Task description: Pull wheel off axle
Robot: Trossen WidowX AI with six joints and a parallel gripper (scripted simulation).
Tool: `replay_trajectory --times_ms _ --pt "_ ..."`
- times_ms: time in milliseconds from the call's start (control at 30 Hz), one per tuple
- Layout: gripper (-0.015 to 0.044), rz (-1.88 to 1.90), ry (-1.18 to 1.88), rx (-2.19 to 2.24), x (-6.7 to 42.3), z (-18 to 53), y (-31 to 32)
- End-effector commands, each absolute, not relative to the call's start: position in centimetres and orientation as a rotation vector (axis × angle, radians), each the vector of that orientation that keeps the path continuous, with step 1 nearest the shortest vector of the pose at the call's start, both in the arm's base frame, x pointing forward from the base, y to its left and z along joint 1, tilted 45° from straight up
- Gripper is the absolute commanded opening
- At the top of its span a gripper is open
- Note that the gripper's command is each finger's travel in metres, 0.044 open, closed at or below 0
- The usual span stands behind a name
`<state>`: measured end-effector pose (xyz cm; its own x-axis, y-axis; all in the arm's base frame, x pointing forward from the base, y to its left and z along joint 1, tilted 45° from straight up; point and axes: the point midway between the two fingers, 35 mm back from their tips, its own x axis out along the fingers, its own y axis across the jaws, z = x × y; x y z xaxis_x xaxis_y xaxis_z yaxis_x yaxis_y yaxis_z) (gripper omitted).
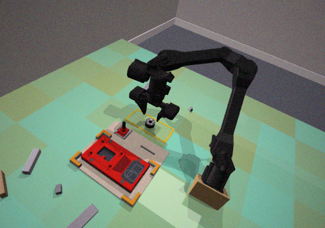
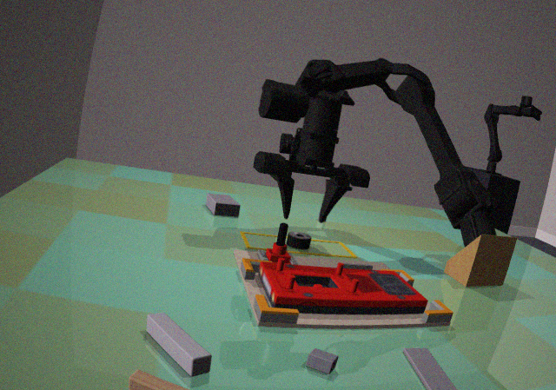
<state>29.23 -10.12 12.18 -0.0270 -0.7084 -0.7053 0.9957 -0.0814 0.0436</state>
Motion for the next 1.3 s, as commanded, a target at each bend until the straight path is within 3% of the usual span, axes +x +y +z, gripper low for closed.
replay_trajectory --times_ms 0,67,267,400,1267 --pt "0.03 -1.539 0.551 0.678 29.3 13.9 -8.5" --pt "0.03 -1.539 0.551 0.678 29.3 13.9 -8.5" --pt "0.044 -1.532 0.569 0.683 24.6 13.5 -3.8" --pt "0.044 -1.541 0.56 0.675 21.7 14.0 -1.9" --pt "0.044 -1.541 0.56 0.675 21.7 14.0 -1.9"
